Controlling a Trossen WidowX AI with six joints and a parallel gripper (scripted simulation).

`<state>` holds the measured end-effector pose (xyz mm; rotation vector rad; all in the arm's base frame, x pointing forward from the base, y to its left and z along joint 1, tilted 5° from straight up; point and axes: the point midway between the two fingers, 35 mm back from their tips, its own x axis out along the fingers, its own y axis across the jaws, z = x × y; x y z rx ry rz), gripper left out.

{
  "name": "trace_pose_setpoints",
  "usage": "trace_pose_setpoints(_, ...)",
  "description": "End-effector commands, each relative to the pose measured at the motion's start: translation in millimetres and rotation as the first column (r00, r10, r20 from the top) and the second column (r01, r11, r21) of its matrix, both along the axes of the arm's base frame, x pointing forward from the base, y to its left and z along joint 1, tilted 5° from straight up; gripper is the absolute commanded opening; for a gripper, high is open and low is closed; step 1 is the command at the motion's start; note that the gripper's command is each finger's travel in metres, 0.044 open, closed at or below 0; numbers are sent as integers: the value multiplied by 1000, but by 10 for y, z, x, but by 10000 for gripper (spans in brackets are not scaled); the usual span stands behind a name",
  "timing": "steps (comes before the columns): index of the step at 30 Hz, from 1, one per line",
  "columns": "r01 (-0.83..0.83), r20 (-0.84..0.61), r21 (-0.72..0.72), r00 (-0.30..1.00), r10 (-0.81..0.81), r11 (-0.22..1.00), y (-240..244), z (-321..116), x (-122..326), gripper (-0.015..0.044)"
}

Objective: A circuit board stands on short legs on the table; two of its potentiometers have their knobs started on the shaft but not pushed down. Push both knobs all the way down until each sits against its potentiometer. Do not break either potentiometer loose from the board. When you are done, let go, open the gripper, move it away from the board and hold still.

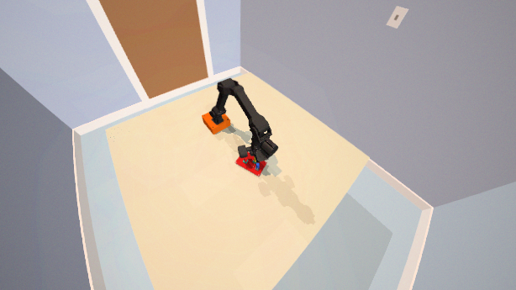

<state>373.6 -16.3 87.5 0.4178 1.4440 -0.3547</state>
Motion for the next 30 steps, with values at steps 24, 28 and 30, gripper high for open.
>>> trace_pose_setpoints(24, 3, 3, -4, 1000, -3, 1000, -67, 84, -1514, 440)
trace_pose_setpoints(28, 3, 3, -4, 1000, -3, 1000, -67, 84, -1514, 440)
trace_pose_setpoints(30, 3, 3, -4, 1000, -3, 1000, -67, 84, -1514, 440)
